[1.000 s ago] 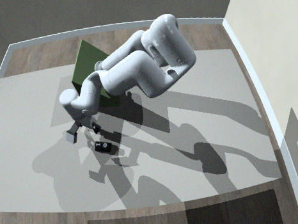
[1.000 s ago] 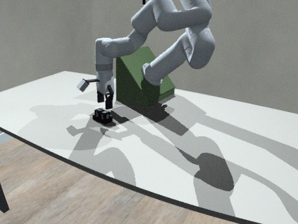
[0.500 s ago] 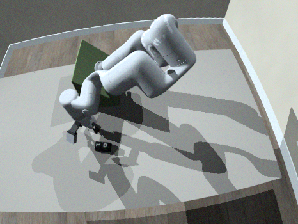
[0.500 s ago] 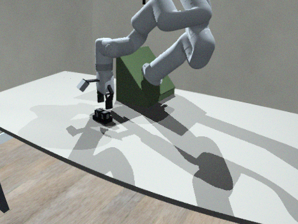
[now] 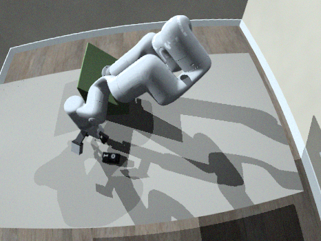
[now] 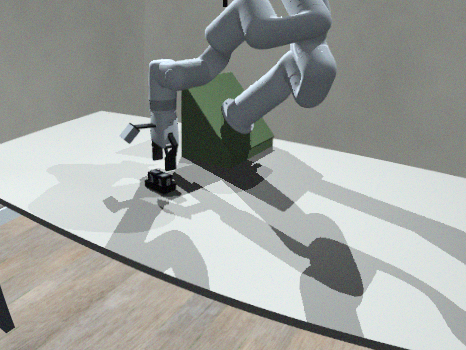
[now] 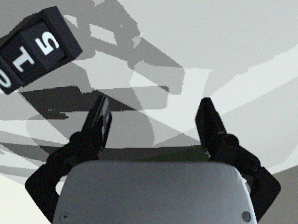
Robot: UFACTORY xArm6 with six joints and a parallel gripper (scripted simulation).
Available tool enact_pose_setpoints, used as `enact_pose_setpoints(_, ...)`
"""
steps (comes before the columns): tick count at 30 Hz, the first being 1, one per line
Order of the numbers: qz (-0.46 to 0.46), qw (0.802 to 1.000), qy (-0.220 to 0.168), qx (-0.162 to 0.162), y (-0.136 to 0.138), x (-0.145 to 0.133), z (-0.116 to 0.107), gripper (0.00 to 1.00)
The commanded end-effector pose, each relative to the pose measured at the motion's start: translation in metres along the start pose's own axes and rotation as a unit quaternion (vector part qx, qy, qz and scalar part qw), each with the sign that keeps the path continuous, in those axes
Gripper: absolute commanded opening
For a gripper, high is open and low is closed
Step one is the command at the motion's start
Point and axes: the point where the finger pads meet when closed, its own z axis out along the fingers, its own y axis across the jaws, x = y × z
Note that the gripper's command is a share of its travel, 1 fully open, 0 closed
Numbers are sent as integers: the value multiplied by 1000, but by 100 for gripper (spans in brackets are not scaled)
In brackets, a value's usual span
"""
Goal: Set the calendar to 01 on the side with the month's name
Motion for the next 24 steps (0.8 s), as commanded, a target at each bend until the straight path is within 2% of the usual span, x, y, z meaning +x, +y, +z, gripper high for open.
enact_pose_setpoints(1,0,1000,1,0,0,1,-1,100)
enact_pose_setpoints(12,0,1000,1,0,0,1,-5,100)
enact_pose_setpoints(18,0,1000,1,0,0,1,-17,100)
enact_pose_setpoints(24,0,1000,1,0,0,1,-44,100)
